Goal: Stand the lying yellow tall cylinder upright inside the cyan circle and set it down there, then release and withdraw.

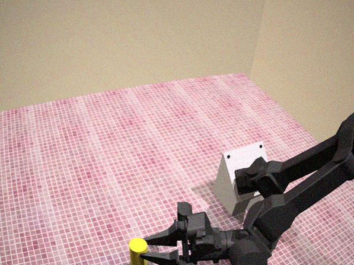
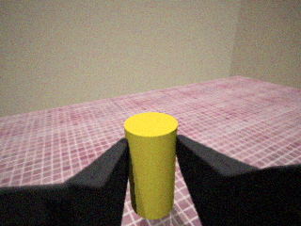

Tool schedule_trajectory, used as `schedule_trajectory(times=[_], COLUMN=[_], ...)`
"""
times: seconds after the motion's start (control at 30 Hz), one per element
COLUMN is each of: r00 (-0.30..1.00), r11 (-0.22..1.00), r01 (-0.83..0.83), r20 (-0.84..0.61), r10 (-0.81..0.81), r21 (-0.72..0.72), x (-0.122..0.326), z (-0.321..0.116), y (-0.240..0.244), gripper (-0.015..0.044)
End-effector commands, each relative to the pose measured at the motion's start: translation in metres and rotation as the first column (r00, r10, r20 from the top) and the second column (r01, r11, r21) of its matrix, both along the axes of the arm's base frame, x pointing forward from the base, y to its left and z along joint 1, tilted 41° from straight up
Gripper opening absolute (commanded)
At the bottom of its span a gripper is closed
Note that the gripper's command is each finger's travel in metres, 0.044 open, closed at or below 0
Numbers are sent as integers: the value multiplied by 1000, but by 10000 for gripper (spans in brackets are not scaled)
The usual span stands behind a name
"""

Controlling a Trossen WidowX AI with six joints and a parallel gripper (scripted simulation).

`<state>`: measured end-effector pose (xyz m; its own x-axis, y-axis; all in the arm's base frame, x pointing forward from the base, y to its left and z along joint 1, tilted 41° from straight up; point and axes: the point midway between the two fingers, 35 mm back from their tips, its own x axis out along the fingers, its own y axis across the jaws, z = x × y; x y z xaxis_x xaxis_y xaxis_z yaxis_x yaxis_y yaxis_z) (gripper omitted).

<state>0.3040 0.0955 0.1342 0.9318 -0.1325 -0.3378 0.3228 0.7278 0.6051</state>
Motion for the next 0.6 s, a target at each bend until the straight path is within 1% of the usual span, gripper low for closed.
schedule_trajectory(times=[0.0,0.57], r00=[1000,1000], r11=[1000,1000], r01=[8,8], r20=[0,1], r10=[-8,-8], r21=[2,1], x=[0,-7], z=[-8,-49], y=[6,39], gripper=[105,105])
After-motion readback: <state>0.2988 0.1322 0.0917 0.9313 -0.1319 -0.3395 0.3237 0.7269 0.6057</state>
